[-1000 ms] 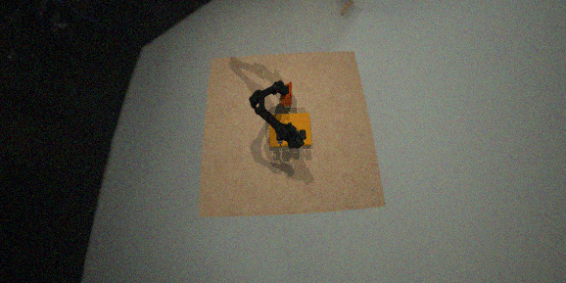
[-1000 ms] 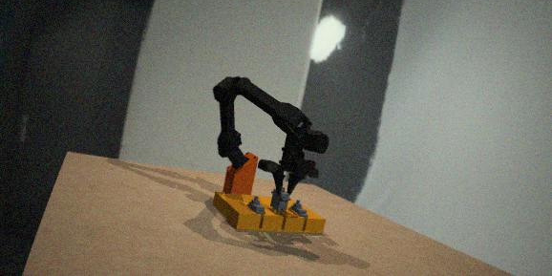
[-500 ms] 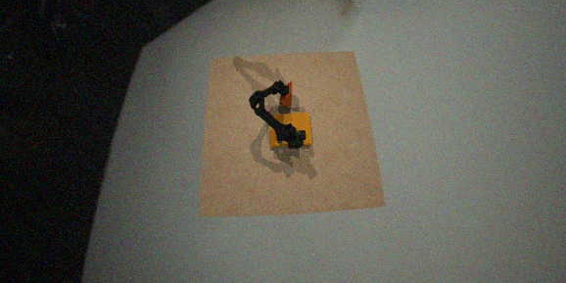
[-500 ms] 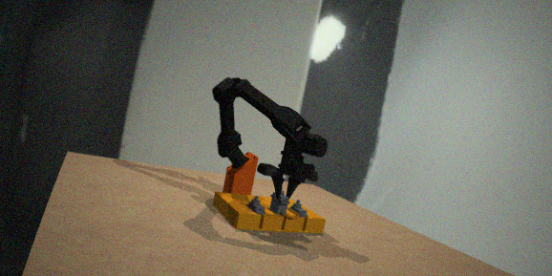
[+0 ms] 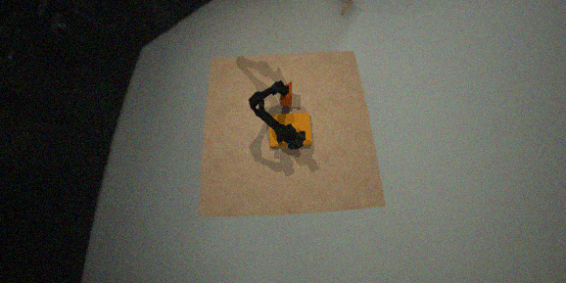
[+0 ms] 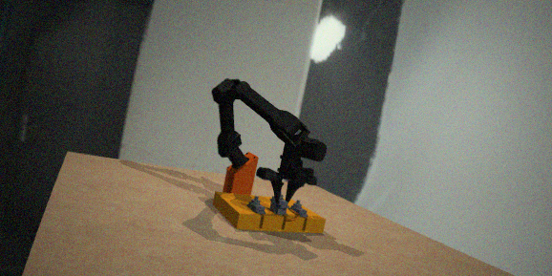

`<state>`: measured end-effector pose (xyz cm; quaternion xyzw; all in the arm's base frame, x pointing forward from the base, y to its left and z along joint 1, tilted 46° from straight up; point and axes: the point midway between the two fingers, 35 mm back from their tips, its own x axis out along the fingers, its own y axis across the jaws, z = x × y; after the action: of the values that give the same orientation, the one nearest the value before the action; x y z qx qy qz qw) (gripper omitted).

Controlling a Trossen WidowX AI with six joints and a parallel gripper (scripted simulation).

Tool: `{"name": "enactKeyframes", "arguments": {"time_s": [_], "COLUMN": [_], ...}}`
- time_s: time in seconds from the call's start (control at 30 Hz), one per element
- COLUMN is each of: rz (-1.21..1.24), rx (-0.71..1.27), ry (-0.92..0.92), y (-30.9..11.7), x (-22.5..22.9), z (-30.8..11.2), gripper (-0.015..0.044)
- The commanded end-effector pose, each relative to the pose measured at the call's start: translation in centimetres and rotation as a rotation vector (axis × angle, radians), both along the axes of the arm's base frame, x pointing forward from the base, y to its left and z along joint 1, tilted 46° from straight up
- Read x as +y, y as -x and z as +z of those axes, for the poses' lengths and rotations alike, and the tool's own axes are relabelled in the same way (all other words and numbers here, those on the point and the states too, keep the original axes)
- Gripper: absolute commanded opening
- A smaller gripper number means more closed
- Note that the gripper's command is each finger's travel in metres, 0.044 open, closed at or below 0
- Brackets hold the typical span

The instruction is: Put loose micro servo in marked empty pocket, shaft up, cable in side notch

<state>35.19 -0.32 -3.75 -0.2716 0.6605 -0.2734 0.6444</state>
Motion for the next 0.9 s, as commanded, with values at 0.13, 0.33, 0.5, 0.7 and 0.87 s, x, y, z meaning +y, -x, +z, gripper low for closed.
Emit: {"name": "enactKeyframes", "arguments": {"time_s": [0.13,0.33,0.5,0.7,0.87], "rz": [0.006,0.006,0.006,0.006,0.006], "rx": [0.004,0.004,0.004,0.004,0.004], "ry": [0.003,0.004,0.004,0.004,0.004], "y": [0.1,0.1,0.1,0.1,0.1], "x": [-0.5,-0.9,-1.3,-1.7,-1.7], "z": [-0.6,-1.0,-1.3,-1.7,-1.7], "gripper": [0.0,0.0,0.0,0.0,0.0079]}}
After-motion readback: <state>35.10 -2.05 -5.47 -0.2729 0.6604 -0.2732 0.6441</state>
